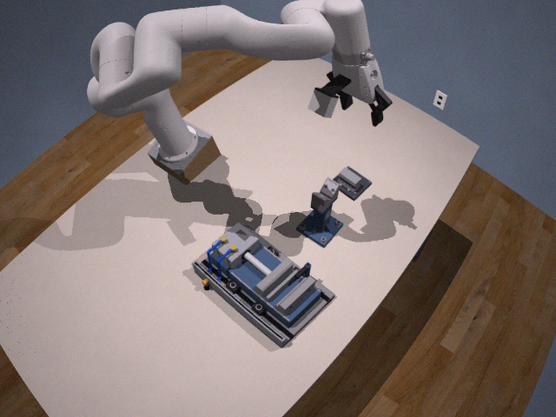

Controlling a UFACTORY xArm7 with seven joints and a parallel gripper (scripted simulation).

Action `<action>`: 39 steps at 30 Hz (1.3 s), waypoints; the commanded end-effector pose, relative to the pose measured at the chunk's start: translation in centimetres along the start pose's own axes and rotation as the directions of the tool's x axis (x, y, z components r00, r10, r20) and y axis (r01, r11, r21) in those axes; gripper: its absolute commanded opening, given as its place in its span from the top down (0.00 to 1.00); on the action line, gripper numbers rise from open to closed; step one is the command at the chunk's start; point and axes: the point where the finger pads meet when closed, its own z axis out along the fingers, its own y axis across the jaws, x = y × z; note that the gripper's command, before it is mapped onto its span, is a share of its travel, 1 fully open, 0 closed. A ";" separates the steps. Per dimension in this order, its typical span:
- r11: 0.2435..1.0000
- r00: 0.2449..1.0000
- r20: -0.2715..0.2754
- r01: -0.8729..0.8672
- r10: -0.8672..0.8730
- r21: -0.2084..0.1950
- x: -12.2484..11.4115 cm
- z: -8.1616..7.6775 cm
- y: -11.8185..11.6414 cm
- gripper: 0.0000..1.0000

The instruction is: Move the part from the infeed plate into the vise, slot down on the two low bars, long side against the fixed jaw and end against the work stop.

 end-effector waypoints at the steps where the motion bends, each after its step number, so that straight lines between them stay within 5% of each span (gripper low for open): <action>1: 0.999 0.999 0.048 -0.002 -0.001 0.051 1.5 -3.9 -0.6 0.11; 8: 0.993 0.997 0.082 0.003 -0.013 0.116 3.4 -9.0 -0.6 0.11; 10: 0.993 0.997 0.082 0.003 -0.013 0.116 3.4 -9.0 -0.6 0.11; 25: 0.968 0.993 0.087 0.049 -0.073 0.248 4.2 -18.2 2.5 0.11; 39: 0.948 0.991 0.027 0.118 -0.132 0.296 1.1 -20.8 6.3 0.11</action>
